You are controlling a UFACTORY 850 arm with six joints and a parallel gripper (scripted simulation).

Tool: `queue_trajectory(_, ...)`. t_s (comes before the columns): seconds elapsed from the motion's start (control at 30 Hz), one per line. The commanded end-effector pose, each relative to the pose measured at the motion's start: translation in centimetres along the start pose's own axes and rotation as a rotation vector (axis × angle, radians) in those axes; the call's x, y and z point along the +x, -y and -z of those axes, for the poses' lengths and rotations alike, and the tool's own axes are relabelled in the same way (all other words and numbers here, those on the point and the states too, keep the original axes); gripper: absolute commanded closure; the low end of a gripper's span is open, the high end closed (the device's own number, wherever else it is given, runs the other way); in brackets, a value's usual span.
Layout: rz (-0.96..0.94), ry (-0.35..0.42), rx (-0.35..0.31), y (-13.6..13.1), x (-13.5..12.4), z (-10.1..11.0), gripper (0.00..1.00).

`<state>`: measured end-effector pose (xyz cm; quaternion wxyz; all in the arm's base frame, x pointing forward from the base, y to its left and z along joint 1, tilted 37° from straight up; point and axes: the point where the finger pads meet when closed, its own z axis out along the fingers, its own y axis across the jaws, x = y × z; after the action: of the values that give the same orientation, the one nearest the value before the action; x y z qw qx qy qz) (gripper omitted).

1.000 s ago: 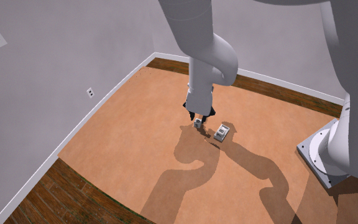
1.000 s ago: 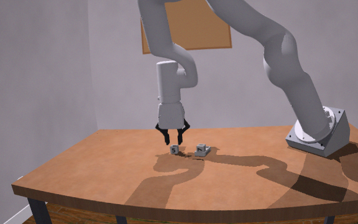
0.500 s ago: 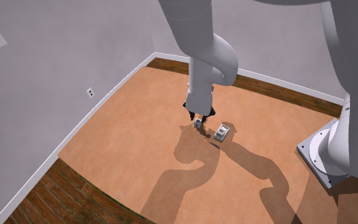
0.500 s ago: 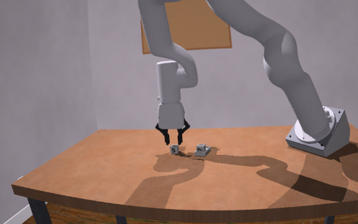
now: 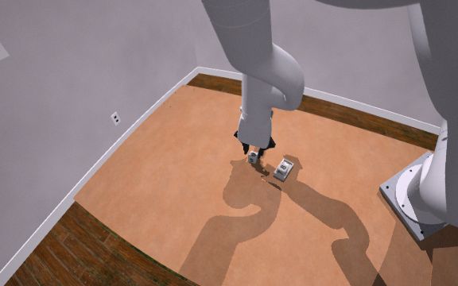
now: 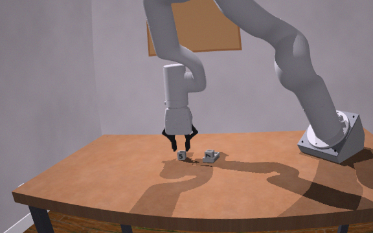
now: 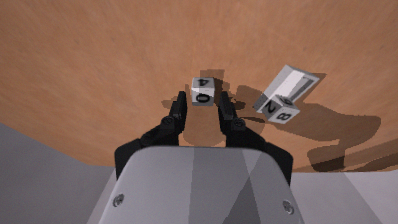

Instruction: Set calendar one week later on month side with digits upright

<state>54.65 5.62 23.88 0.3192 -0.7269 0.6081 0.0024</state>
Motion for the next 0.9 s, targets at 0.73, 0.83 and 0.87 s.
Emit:
queue_trajectory(0.73, 0.000, 0.000, 0.001, 0.1, 0.0, -2.3, 0.53)
queue_trajectory(0.83, 0.000, 0.000, 0.001, 0.1, 0.0, -2.3, 0.53)
queue_trajectory(0.87, 0.000, 0.000, 0.001, 0.1, 0.0, -2.3, 0.53)
